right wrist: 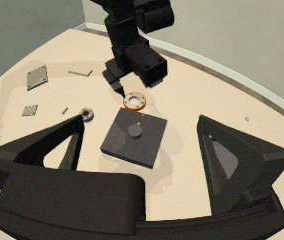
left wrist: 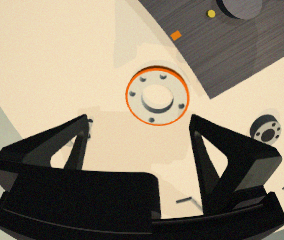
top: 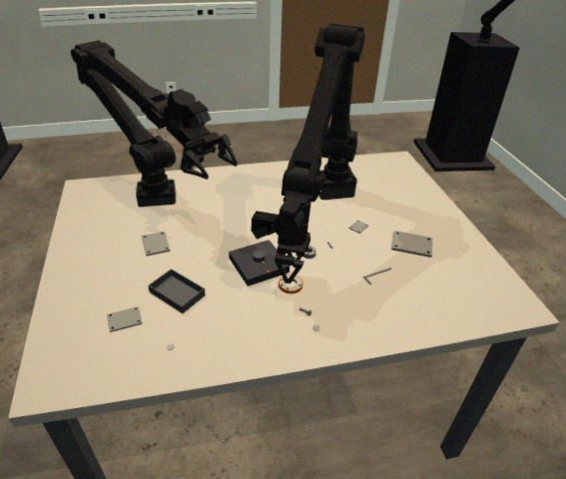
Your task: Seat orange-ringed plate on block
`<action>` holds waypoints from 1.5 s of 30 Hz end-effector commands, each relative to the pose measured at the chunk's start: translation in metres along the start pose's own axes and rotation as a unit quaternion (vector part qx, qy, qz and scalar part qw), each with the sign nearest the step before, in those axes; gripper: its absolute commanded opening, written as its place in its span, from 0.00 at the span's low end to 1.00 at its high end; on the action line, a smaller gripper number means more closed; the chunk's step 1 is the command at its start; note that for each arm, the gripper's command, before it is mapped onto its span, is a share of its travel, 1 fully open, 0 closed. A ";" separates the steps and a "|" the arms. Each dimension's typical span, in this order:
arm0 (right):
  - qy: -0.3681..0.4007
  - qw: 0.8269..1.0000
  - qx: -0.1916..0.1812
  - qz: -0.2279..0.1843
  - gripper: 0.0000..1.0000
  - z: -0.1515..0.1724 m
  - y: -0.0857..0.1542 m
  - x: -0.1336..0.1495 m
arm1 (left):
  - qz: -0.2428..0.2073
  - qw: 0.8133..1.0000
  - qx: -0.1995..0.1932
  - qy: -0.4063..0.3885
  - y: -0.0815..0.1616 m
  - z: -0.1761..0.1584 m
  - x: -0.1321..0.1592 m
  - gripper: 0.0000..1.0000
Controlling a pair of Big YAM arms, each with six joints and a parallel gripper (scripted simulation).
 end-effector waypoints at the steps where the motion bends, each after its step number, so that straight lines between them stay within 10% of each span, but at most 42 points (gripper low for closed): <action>1: 0.002 1.000 -0.009 -0.018 1.00 0.006 -0.004 -0.005 | 0.001 0.995 0.014 -0.099 -0.002 0.018 0.002 0.89; 8: 0.005 0.999 -0.020 -0.033 1.00 0.013 -0.004 -0.013 | -0.011 0.975 0.079 -0.209 -0.020 -0.002 0.000 0.89; 45: 0.004 0.999 -0.018 -0.032 1.00 0.011 -0.002 -0.013 | -0.013 0.972 0.086 -0.218 -0.050 0.002 -0.004 0.89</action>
Point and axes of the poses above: on each arm, the point where the finger pads meet when closed, its own y axis back along the fingers, its own z axis across the jaws, x = y × z, the point moved 6 cm from there along y, back along the fingers, and after that the axes turned 2 degrees about -y, right-handed, at the moved point
